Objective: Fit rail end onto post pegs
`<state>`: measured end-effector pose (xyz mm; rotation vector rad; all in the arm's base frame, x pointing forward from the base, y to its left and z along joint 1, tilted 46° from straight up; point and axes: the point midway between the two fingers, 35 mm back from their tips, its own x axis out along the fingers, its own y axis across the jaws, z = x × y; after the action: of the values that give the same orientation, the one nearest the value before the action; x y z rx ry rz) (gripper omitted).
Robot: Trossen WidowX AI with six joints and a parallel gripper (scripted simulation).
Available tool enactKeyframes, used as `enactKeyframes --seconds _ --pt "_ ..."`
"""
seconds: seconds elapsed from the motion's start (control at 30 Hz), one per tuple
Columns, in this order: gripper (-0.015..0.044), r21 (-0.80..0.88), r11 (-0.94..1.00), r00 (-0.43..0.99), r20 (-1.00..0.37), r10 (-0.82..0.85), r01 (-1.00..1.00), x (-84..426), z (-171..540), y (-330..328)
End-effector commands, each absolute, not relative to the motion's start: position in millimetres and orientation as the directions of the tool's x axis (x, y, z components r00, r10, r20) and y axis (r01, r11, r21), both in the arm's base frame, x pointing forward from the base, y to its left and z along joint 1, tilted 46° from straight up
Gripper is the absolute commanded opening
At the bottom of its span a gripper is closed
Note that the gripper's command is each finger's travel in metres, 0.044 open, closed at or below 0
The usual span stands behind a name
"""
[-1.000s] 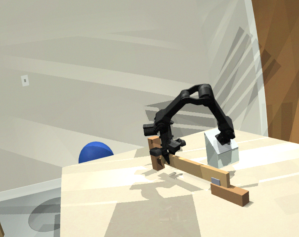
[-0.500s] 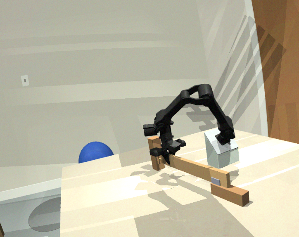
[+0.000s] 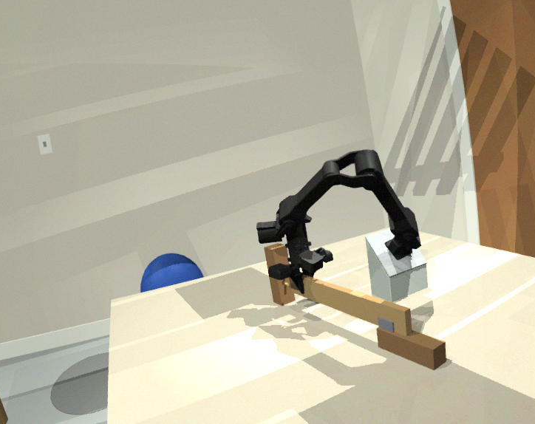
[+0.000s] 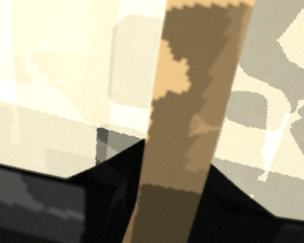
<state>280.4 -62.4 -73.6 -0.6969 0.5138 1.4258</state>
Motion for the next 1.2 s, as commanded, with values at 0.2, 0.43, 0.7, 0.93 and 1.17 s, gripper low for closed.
enactKeyframes --seconds 0.2,0.43,0.7,0.93,1.17 --pt "0.0000 -0.130 0.010 0.099 -0.701 0.706 -0.991 279.9 -74.1 -64.4" --pt "0.0000 -0.130 0.010 0.099 -0.701 0.706 -0.991 280.2 -75.8 -65.3" --pt "0.0000 -0.130 0.010 0.099 -0.701 0.706 -0.991 280.8 -76.5 -67.1" --pt "0.0000 -0.130 0.010 0.099 -0.701 0.706 -0.991 281.6 -76.7 -68.9" --pt "0.0000 -0.130 0.010 0.099 -0.701 0.706 -0.991 282.5 -76.9 -70.7"
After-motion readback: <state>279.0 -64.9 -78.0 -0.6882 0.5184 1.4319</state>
